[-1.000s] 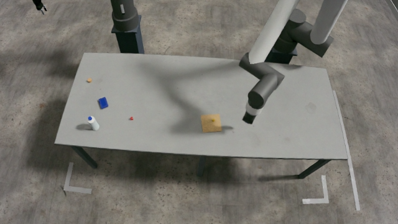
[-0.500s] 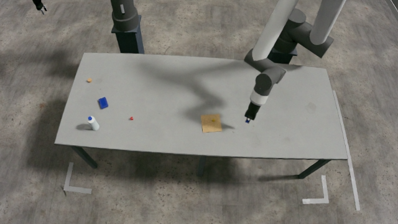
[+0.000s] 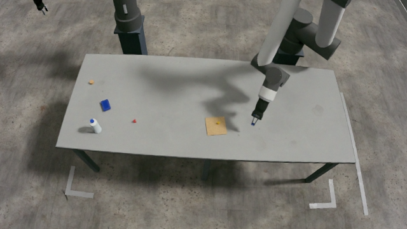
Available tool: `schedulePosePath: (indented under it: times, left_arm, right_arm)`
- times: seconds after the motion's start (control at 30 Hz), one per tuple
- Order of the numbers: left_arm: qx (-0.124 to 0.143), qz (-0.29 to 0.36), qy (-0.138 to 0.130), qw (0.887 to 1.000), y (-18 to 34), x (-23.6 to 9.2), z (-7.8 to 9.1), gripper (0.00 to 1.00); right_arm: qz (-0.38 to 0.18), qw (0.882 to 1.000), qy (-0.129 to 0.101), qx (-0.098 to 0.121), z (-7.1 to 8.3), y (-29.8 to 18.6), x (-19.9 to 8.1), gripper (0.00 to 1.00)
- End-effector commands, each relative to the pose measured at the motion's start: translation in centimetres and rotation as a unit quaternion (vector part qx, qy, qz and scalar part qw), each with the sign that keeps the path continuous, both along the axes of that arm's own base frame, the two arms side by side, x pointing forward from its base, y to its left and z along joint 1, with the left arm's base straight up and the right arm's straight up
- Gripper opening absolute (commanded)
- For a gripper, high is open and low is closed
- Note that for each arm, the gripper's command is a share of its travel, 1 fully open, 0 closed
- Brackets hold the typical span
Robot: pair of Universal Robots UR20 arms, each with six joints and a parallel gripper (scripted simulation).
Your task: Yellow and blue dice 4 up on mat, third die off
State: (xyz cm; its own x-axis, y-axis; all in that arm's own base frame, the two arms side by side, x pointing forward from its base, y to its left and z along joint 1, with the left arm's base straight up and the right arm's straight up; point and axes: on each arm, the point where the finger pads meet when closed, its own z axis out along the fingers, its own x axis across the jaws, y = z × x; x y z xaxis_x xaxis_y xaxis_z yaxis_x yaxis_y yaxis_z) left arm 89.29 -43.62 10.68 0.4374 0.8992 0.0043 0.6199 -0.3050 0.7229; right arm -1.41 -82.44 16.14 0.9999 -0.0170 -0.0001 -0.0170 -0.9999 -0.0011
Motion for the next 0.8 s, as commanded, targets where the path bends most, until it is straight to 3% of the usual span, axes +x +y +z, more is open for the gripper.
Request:
schedulePosePath:
  times: [0.0,0.17,0.5,0.77]
  left_arm:
    - [-0.035,-0.002,-0.067,0.997,-0.3,0.3,0.3,0.34]
    - [-0.059,-0.002,-0.116,0.992,-0.2,0.2,0.2,0.34]
    - [-0.062,-0.002,-0.122,0.991,-0.2,0.1,0.2,0.34]
    - [-0.062,-0.002,-0.122,0.991,-0.2,0.1,-1.1,0.34]
  right_arm:
    - [0.0,1.0,0.0,0.0,0.1,0.0,0.0,1.0]
    - [0.0,1.0,0.0,0.0,0.1,0.0,0.0,1.0]
    - [0.0,1.0,0.0,0.0,0.1,0.0,0.0,1.0]
    - [0.0,1.0,0.0,0.0,0.1,0.0,0.0,1.0]
